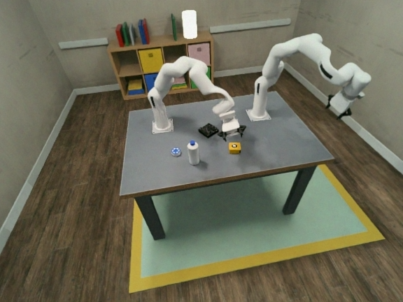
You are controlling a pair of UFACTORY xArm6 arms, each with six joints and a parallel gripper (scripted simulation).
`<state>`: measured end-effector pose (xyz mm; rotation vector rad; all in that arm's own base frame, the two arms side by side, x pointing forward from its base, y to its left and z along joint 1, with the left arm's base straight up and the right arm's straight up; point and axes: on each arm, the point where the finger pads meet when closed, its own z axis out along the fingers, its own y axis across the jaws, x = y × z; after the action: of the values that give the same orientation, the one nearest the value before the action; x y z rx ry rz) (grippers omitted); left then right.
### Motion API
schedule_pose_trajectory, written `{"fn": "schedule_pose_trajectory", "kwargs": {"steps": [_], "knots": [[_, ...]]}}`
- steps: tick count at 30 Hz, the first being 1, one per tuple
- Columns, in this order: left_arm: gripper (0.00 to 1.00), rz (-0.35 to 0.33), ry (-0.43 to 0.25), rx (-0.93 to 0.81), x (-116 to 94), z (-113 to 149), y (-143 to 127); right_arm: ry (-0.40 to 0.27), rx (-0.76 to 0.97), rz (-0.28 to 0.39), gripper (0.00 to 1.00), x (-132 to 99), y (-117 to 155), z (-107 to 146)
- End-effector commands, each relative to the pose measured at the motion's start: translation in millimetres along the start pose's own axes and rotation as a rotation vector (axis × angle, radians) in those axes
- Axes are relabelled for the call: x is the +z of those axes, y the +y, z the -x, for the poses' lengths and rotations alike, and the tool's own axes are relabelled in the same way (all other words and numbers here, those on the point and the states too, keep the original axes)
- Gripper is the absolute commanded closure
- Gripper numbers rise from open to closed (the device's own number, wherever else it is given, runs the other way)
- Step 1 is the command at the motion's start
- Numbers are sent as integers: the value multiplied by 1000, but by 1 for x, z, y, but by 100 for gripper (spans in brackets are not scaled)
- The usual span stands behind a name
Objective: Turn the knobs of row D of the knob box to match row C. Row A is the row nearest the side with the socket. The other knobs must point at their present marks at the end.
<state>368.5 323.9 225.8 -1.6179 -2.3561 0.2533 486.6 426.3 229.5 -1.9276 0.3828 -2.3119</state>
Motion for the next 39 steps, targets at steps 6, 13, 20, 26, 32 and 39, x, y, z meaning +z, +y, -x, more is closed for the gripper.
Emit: {"fn": "schedule_pose_trajectory", "kwargs": {"steps": [6,13,20,26,32,39], "knots": [[0,61,-78,84,14,-77,-55,2,4,0,0,1,-1,-2],[0,96,-106,123,25,-110,-89,2,4,0,0,1,-1,-2],[0,148,-128,172,41,-147,-138,2,4,0,0,1,-1,-2],[0,190,-133,207,54,-169,-178,2,4,0,0,1,-1,-2],[0,215,-132,227,62,-180,-203,2,4,0,0,1,-1,-2],[0,252,-122,257,74,-193,-242,2,4,0,0,1,-1,-2]]}}
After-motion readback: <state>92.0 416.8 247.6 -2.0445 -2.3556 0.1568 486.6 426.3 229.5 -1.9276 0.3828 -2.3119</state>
